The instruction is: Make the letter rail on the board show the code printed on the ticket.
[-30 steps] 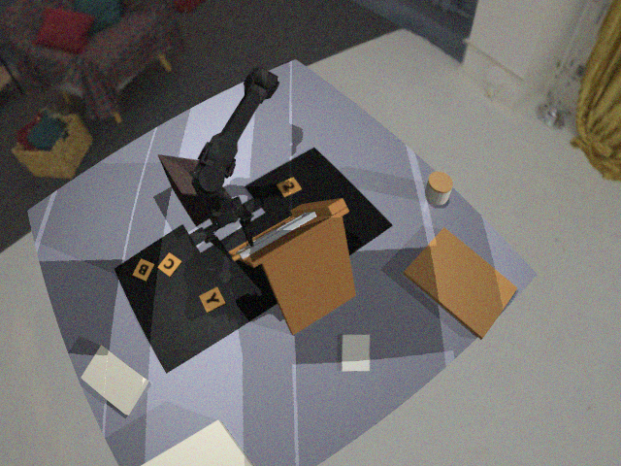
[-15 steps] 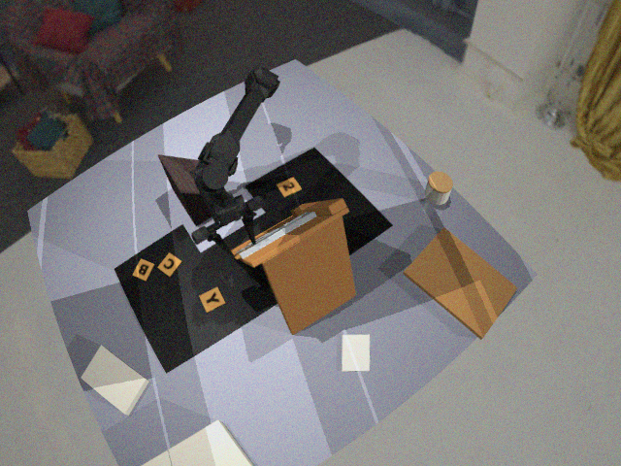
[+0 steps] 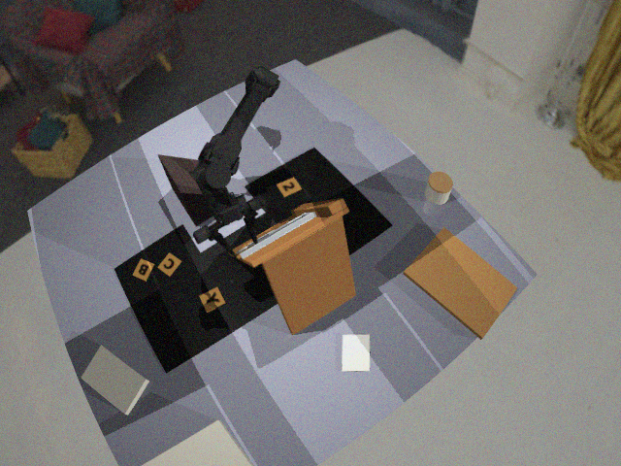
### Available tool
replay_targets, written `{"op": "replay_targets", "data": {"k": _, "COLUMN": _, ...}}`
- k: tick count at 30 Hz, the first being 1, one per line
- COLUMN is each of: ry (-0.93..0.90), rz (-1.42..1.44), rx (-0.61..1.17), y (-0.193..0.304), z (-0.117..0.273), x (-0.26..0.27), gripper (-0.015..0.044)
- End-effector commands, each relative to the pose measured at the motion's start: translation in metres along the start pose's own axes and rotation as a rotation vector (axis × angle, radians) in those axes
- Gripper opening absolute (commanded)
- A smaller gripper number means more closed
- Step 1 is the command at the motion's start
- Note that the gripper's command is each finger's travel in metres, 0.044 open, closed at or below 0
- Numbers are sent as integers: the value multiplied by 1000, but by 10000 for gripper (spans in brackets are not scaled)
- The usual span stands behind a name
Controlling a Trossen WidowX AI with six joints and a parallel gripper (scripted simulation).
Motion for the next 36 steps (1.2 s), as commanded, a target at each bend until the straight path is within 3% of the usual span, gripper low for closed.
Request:
{"op": "replay_targets", "data": {"k": 1, "ry": 4, "rz": 4, "rx": -6, "y": -3, "z": 1, "x": 4, "gripper": 0}}
{"op": "replay_targets", "data": {"k": 36, "ry": 4, "rz": 3, "rx": -6, "y": -8, "z": 2, "x": 23, "gripper": 0}}
Point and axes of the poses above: the point midway between the two fingers, 35 mm back from their tips, its own z axis back along the fingers, its own x axis across the jaws, y = z × x, the point moved 4 cm from there along z, back along the fingers, and after that the axes turned 14 degrees about z, right-handed, at the moved point
